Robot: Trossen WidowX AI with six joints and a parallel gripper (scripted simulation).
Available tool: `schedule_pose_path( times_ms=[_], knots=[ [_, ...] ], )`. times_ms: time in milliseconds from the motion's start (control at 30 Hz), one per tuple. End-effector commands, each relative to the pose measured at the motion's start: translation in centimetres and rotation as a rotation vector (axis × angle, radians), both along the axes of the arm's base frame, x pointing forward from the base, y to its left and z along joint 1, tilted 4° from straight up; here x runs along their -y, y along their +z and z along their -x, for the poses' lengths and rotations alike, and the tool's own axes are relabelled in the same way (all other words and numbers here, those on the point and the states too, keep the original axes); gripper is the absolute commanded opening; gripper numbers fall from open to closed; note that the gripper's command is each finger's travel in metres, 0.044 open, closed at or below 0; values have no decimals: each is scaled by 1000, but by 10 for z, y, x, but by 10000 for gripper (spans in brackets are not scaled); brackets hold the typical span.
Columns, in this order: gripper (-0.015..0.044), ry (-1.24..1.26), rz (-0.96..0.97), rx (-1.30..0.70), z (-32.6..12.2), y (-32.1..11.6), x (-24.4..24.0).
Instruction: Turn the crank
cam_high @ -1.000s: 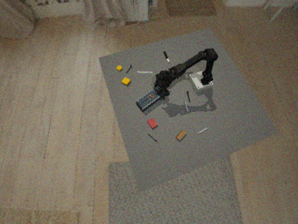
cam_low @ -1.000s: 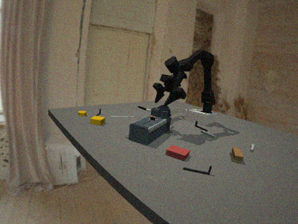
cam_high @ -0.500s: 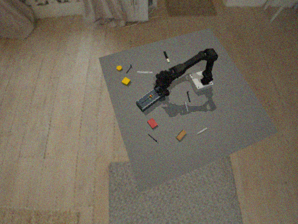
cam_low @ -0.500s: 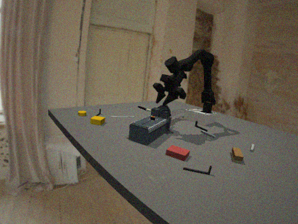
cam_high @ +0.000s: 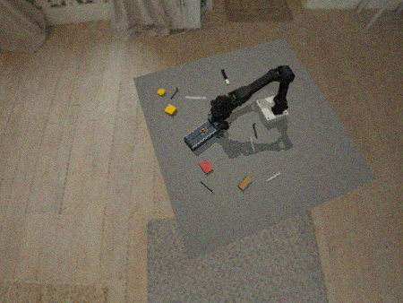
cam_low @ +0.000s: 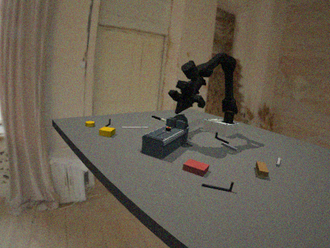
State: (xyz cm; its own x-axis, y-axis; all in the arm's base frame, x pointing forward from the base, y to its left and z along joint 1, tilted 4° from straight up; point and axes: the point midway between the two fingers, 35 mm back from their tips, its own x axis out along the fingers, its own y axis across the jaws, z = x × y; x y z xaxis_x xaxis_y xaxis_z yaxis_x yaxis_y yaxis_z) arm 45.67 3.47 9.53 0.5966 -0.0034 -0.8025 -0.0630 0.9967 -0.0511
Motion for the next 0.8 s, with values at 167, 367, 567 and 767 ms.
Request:
schedule_pose_path(
  times_ms=[167,367,567,767],
  knots=[
    [0,0,0,0,0,0,0],
    [105,0,0,0,0,0,0],
    [263,0,0,0,0,0,0],
    [420,0,0,0,0,0,0]
  ],
)
